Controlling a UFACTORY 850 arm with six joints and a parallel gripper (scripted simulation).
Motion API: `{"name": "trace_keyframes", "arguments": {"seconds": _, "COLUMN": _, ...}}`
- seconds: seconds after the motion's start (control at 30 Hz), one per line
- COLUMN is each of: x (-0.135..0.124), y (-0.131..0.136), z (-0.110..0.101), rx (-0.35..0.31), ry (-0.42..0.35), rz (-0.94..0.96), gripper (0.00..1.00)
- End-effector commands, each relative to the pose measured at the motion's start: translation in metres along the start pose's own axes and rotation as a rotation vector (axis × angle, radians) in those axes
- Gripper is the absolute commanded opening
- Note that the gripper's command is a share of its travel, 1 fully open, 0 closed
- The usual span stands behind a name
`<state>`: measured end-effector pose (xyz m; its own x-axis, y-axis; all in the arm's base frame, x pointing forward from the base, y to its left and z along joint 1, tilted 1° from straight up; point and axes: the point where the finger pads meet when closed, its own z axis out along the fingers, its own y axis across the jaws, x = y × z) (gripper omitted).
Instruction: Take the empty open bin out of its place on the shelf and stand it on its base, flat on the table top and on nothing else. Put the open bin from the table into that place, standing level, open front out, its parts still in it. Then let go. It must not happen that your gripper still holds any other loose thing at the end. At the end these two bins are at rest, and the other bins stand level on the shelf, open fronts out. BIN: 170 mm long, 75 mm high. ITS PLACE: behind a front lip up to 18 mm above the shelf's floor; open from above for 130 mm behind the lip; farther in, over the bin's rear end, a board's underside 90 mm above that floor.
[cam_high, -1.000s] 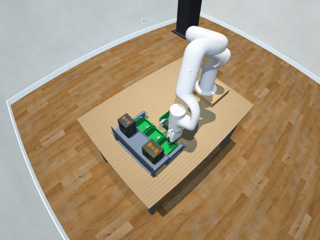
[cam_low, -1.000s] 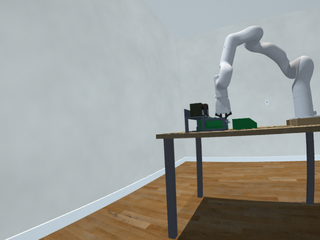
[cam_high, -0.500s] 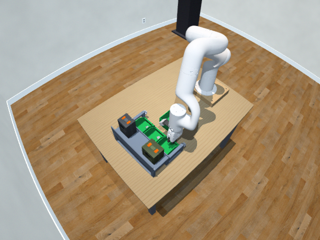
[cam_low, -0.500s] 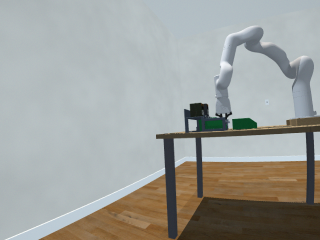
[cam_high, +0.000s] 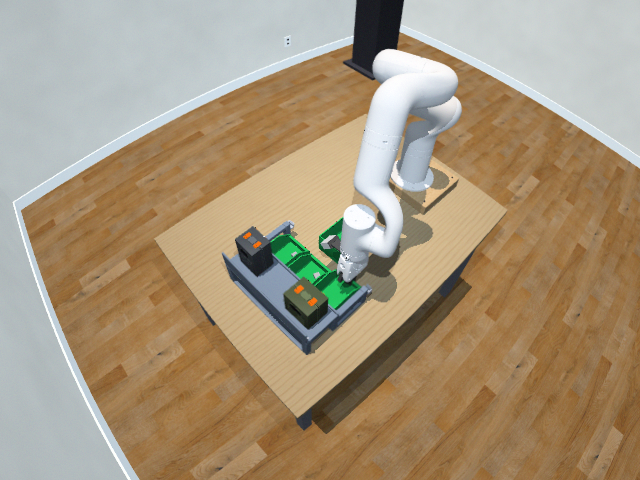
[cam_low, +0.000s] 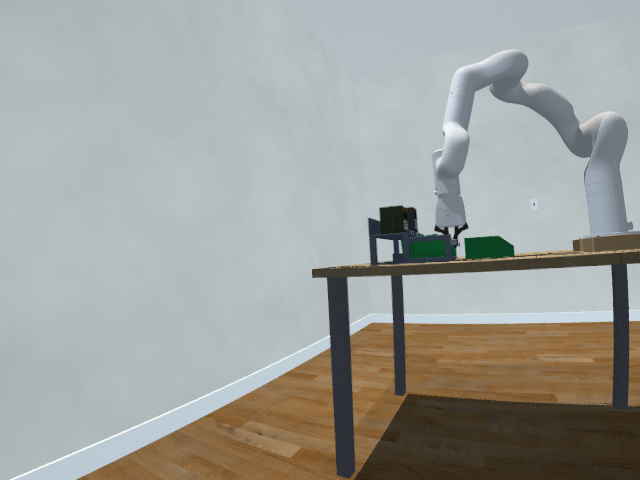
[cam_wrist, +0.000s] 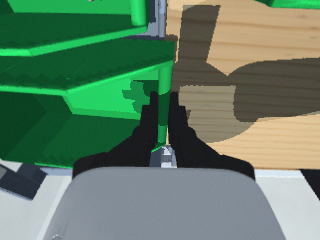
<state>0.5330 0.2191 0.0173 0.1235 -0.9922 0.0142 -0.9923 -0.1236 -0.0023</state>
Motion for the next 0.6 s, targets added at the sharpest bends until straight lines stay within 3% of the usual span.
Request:
{"name": "trace_keyframes", "arguments": {"seconds": 0.0, "x": 0.0, "y": 0.009, "z": -0.001, "rx": 0.002, "ry": 0.0, "rz": 0.0, "gripper": 0.0}}
{"name": "trace_keyframes", "arguments": {"seconds": 0.57, "x": 0.0, "y": 0.048, "z": -0.001, "rx": 0.002, "ry": 0.0, "rz": 0.0, "gripper": 0.0}}
